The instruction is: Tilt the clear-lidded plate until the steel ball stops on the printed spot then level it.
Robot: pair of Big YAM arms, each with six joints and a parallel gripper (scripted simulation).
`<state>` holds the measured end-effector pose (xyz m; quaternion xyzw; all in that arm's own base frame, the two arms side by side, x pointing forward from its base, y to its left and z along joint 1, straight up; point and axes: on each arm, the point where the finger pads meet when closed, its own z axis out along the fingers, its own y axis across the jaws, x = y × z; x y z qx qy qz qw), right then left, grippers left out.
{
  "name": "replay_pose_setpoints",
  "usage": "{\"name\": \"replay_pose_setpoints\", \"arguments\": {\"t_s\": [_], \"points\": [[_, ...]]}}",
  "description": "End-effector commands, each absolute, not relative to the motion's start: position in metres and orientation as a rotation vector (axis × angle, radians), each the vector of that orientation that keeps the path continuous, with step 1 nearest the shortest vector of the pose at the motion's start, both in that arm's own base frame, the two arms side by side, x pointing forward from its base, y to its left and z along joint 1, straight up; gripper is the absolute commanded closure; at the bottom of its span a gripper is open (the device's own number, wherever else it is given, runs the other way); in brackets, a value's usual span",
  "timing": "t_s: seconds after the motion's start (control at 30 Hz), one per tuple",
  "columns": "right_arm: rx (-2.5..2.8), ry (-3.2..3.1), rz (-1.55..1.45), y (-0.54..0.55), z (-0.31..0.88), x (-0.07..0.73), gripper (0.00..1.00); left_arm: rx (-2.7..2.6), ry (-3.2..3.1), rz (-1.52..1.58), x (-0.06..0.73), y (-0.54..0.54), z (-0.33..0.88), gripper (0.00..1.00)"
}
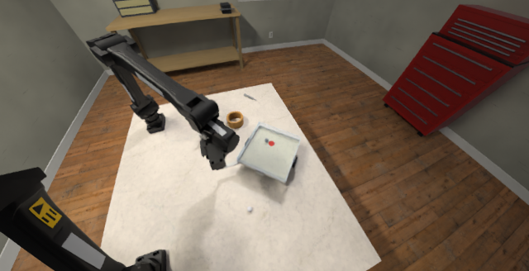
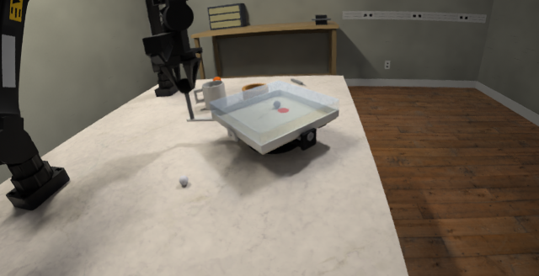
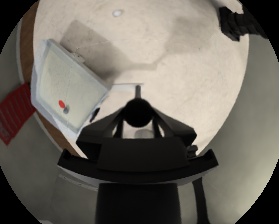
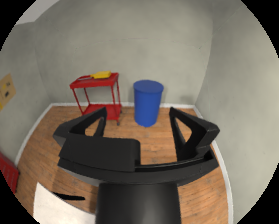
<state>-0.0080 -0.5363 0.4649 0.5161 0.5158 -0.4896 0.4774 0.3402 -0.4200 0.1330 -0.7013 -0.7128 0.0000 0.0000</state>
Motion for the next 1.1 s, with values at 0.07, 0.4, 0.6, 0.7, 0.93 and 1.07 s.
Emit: {"name": "replay_pose_setpoints", "arguments": {"t_s": [0.07, 0.4, 0.6, 0.7, 0.93, 1.07], "points": [[1.229, 1.196, -1.229, -0.545, 0.501, -0.015, 0.00, -2.229, -2.259, 0.004, 0.350, -0.416, 0.144, 1.00], [1.229, 1.196, -1.229, -0.545, 0.501, -0.015, 0.00, -2.221, -2.251, 0.003, 0.348, -0.407, 0.153, 1.00], [1.229, 1.196, -1.229, -0.545, 0.501, -0.015, 0.00, -2.218, -2.249, 0.001, 0.348, -0.405, 0.152, 1.00], [1.229, 1.196, -1.229, -0.545, 0.501, -0.015, 0.00, -2.222, -2.253, 0.001, 0.350, -0.405, 0.155, 1.00], [1.229, 1.196, -1.229, -0.545, 0.501, -0.015, 0.00, -2.237, -2.268, 0.002, 0.355, -0.411, 0.164, 1.00], [1.229, 1.196, -1.229, -0.545, 0.501, -0.015, 0.00, -2.239, -2.270, 0.003, 0.355, -0.411, 0.165, 1.00]]}}
